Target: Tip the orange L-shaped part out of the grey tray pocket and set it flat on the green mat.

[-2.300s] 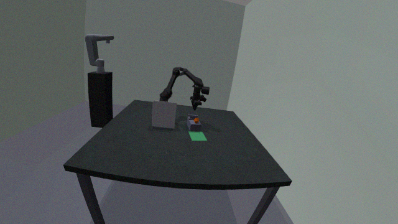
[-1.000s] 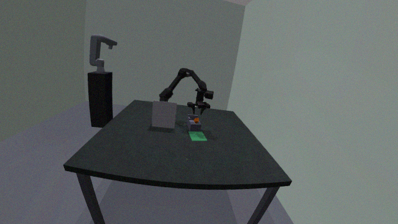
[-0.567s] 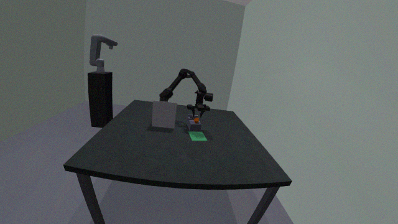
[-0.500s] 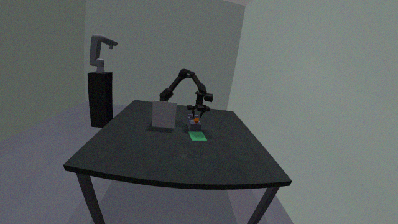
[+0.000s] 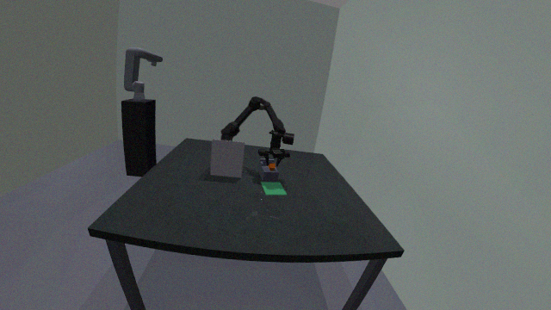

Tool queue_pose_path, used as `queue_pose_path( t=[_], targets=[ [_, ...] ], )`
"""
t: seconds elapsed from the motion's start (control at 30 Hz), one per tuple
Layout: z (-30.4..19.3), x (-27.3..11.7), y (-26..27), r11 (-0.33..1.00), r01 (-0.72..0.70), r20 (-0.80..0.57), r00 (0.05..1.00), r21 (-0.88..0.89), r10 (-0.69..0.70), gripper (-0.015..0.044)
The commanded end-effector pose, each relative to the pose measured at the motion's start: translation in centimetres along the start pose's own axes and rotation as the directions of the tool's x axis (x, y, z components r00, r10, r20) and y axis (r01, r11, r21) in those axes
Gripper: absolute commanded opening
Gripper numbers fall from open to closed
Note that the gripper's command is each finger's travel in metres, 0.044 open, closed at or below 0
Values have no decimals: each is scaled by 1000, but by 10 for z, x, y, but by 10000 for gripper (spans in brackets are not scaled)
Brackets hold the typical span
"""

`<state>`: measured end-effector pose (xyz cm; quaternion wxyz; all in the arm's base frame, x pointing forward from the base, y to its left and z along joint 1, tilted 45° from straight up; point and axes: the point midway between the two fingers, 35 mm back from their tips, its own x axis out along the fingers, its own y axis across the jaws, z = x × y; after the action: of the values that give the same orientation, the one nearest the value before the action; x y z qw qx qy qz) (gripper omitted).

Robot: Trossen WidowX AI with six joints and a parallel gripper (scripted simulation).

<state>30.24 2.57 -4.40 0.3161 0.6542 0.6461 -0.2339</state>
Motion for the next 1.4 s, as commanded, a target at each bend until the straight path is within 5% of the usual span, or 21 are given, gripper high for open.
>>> queue_pose_path(
  t=[0.0, 0.13, 0.3, 0.63, 0.73, 1.37],
  targets=[
    [-1, 8, -2, 1000, 3, -8, 1000, 5, -3, 280],
    [-1, 11, -2, 1000, 3, -8, 1000, 5, -3, 280],
    [-1, 7, -1, 1000, 2, -2, 1000, 0, -2, 149],
    [-1, 7, -1, 1000, 2, -2, 1000, 0, -2, 82],
    [-1, 7, -1, 1000, 2, -2, 1000, 0, -2, 3],
    [-1, -12, -1, 1000, 3, -5, 1000, 4, -3, 0]
  ],
)
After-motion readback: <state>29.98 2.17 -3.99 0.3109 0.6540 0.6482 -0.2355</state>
